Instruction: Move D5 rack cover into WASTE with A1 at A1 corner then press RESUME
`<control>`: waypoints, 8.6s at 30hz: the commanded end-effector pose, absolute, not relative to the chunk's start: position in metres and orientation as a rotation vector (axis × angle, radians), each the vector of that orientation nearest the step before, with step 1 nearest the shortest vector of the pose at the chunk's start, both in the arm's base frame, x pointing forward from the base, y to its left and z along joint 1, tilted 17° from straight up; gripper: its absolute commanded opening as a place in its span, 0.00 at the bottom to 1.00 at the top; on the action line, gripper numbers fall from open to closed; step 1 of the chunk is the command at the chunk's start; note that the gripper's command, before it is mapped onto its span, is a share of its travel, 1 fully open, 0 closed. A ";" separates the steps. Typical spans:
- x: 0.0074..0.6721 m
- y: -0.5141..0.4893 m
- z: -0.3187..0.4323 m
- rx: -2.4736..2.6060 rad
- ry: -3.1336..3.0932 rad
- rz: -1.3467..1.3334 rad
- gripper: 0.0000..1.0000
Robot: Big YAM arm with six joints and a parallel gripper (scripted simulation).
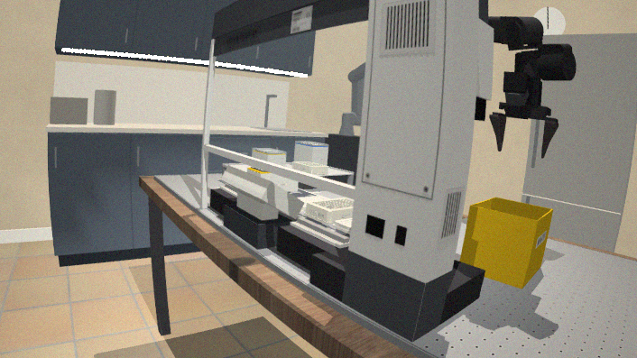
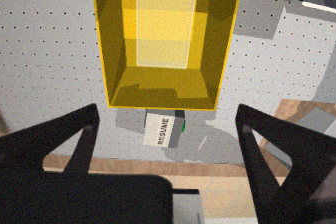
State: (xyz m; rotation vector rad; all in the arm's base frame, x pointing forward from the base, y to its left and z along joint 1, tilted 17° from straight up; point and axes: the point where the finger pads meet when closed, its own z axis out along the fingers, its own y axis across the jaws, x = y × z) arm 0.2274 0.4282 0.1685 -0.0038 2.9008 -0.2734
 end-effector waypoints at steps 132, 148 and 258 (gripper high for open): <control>0.193 0.058 0.234 0.132 2.881 -0.229 1.00; 0.192 -0.009 0.253 0.133 2.850 -0.226 1.00; 0.209 -0.221 0.307 0.125 2.840 -0.299 1.00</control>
